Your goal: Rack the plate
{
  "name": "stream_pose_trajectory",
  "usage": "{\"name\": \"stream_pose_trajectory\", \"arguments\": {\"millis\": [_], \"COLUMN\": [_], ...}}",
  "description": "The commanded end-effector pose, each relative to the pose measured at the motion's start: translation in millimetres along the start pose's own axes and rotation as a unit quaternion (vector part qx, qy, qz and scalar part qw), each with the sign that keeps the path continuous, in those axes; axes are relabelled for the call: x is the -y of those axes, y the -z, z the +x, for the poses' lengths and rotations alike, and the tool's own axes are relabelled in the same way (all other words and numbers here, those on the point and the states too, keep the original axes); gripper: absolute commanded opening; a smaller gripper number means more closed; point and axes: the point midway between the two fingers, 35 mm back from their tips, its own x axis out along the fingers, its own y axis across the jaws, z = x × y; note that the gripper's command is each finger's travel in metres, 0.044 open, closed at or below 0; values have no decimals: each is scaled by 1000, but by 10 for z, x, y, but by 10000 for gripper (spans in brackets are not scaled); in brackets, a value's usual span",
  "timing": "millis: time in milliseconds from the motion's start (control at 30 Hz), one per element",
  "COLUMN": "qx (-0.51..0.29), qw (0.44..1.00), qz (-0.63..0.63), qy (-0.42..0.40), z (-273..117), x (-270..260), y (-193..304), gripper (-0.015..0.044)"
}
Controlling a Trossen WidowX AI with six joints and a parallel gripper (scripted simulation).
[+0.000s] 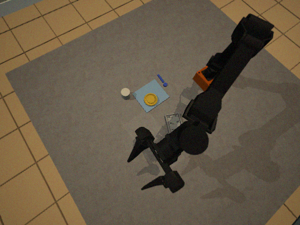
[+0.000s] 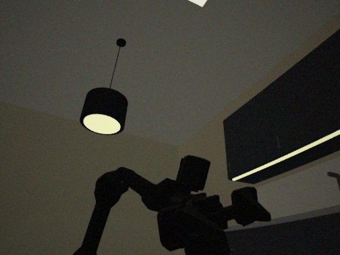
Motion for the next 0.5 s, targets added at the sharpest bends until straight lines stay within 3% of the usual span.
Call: {"name": "stream_pose_trajectory", "arguments": {"millis": [0,467], "qx": [1,61], "qw": [1000,982], "qz": [2,167], "qy": [-1,-67], "z": [1,-3], "x": [-6,-500], "y": [-1,-68], "gripper": [400,400]}}
